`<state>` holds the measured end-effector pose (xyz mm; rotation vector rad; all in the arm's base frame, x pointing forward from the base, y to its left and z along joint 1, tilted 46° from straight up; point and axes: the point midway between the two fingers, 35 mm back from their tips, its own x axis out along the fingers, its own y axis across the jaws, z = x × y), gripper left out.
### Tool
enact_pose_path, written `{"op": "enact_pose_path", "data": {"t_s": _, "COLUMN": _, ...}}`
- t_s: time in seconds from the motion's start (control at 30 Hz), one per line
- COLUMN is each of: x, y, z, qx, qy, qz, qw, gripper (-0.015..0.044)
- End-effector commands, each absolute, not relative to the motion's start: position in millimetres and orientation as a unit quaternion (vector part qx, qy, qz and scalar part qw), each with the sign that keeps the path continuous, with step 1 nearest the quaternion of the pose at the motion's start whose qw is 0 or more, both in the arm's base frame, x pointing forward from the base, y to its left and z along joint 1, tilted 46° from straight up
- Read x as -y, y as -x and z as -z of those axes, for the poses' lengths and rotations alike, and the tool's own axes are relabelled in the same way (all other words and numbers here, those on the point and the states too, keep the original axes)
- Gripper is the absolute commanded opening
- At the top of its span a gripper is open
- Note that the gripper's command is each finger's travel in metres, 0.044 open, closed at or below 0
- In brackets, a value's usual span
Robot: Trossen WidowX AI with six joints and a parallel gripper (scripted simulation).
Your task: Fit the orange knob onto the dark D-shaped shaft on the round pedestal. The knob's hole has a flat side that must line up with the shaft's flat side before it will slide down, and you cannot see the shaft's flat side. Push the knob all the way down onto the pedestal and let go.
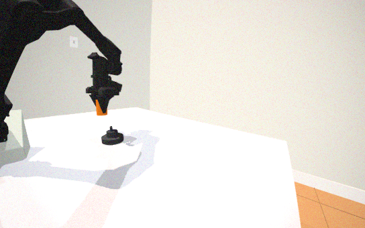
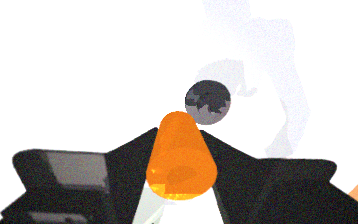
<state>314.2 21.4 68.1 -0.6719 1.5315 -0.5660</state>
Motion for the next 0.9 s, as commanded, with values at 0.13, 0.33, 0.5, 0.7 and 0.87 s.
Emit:
{"op": "enact_pose_path", "data": {"t_s": 0.13, "x": -3, "y": -322, "z": -83, "qx": -0.662, "qy": 0.295, "qz": 0.249, "qw": 0.642, "gripper": 0.0}}
{"op": "enact_pose_path", "data": {"t_s": 0.33, "x": 14, "y": -326, "z": -91, "qx": -0.661, "qy": 0.297, "qz": 0.253, "qw": 0.641, "gripper": 0.0}}
{"op": "enact_pose_path", "data": {"t_s": 0.5, "x": 27, "y": -328, "z": -97, "qx": -0.661, "qy": 0.299, "qz": 0.256, "qw": 0.639, "gripper": 0.0}}
{"op": "enact_pose_path", "data": {"t_s": 0.7, "x": 32, "y": -328, "z": -93, "qx": -0.661, "qy": 0.299, "qz": 0.256, "qw": 0.639, "gripper": 0.0}}
{"op": "enact_pose_path", "data": {"t_s": 0.87, "x": 43, "y": -327, "z": -82, "qx": -0.661, "qy": 0.299, "qz": 0.256, "qw": 0.639, "gripper": 0.0}}
